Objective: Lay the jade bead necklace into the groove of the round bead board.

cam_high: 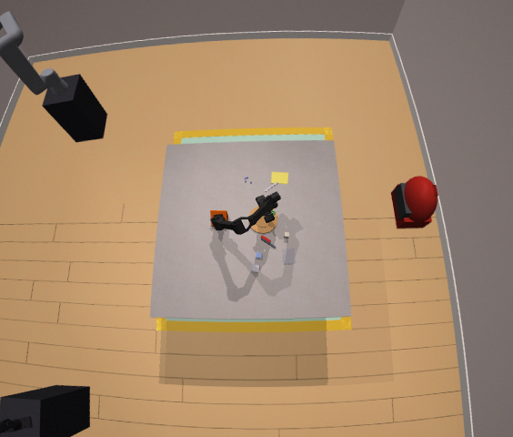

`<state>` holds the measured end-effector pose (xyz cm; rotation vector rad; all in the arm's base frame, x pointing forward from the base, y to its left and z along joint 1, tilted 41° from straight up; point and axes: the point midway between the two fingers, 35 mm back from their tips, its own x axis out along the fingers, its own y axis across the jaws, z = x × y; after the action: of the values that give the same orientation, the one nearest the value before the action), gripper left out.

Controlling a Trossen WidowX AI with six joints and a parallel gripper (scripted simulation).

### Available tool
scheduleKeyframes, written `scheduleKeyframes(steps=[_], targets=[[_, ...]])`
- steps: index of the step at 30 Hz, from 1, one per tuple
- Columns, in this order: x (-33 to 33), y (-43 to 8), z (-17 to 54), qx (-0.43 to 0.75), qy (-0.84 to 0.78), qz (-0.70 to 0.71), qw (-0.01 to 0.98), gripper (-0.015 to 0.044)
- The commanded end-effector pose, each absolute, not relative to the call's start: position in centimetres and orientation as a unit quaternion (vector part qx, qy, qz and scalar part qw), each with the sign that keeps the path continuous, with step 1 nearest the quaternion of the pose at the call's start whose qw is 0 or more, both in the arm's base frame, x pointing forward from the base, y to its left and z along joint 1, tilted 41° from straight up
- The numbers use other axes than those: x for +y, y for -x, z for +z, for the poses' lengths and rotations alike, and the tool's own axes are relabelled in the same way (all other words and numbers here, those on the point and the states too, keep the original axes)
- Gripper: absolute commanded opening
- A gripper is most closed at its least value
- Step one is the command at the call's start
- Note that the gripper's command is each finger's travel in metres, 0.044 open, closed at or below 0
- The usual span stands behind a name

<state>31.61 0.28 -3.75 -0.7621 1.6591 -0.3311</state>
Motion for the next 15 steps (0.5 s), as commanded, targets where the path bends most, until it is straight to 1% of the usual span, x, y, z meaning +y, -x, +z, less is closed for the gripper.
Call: scheduleKeyframes(steps=[1,13,14,15], targets=[[0.3,-31.6,-3.7,0.715,0.329,-0.143,0.600,0.0105],[0.9,-31.6,-3.1,0.716,0.331,-0.142,0.599,0.0420],[1.1,-31.6,-2.9,0.716,0.331,-0.141,0.598,0.0440],[1.3,-31.6,-2.6,0.716,0.332,-0.141,0.598,0.0440]])
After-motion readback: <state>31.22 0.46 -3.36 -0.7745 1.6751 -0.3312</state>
